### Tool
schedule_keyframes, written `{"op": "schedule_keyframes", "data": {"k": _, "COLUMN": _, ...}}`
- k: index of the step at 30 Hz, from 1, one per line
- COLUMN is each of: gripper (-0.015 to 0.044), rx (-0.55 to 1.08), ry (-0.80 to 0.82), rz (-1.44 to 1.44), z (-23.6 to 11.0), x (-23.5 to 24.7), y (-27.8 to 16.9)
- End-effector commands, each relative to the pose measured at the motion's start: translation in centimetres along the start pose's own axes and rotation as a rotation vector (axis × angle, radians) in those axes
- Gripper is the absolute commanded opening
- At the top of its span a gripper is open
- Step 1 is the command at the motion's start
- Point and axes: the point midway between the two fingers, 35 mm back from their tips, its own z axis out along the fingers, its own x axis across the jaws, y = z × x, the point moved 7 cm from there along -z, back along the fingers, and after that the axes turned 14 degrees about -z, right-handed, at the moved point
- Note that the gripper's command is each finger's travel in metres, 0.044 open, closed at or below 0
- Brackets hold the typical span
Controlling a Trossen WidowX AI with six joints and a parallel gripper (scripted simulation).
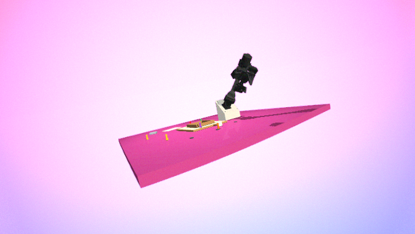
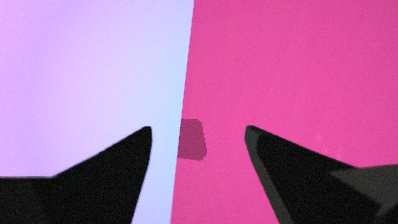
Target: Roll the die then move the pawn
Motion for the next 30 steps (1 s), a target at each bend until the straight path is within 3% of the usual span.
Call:
{"op": "schedule_keyframes", "data": {"k": 1, "gripper": 0.0275, "rx": 0.080, "ry": -0.183, "rz": -0.051, "z": 2.1, "x": -5.2, "y": 0.6}}
{"op": "schedule_keyframes", "data": {"k": 9, "gripper": 0.0275, "rx": 0.317, "ry": -0.477, "rz": -0.041, "z": 2.5, "x": -16.4, "y": 0.9}}
{"op": "schedule_keyframes", "data": {"k": 17, "gripper": 0.0275, "rx": 0.566, "ry": -0.577, "rz": 0.139, "z": -0.9, "x": -25.9, "y": 0.0}}
{"op": "schedule_keyframes", "data": {"k": 30, "gripper": 0.0275, "rx": 0.581, "ry": -0.573, "rz": 0.159, "z": -0.2, "x": -27.4, "y": -0.7}}
